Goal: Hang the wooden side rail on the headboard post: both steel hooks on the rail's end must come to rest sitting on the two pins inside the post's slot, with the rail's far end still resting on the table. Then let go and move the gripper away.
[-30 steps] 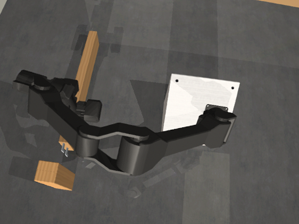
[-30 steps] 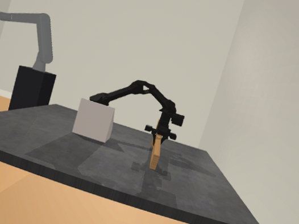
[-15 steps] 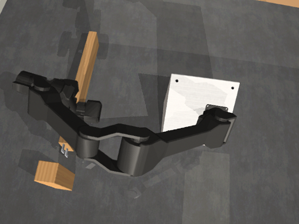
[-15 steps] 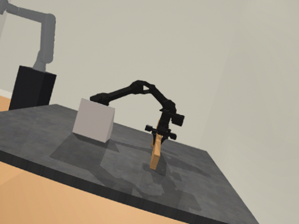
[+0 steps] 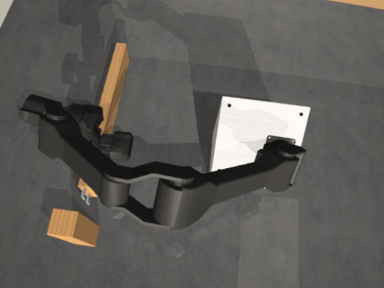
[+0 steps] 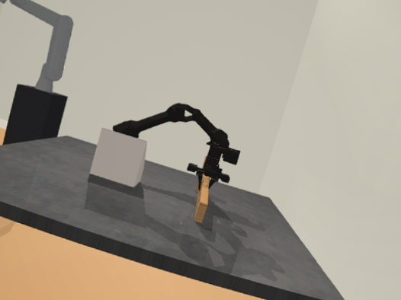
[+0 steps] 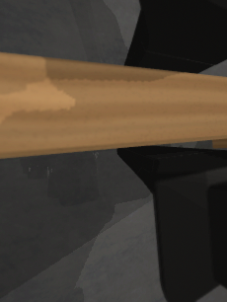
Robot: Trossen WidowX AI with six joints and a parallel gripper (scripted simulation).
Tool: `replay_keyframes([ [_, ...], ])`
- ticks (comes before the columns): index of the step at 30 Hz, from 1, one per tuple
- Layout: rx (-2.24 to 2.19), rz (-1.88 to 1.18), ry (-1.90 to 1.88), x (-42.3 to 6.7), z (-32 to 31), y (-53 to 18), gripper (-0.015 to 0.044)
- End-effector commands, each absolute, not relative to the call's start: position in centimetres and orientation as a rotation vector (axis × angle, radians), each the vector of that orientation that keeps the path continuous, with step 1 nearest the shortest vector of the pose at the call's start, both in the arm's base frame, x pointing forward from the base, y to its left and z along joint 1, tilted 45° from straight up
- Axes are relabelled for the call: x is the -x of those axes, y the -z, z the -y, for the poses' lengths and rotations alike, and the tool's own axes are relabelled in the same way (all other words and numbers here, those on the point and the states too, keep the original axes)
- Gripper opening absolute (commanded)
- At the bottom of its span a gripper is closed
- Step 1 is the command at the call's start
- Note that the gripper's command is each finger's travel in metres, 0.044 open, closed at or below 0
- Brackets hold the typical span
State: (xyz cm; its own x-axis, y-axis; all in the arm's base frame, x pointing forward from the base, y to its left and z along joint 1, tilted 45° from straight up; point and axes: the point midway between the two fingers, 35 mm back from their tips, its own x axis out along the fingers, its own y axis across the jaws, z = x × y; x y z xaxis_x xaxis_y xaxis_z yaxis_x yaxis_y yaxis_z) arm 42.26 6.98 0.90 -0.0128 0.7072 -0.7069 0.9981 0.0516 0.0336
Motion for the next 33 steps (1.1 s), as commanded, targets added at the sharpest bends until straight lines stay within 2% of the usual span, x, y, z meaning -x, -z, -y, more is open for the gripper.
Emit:
replay_keyframes([
  [1, -1.719, -1.765, 0.671, -42.41, -6.69, -1.27, 0.0000],
  [33, -1.719, -1.765, 0.671, -42.36, -7.01, -1.42, 0.0000],
])
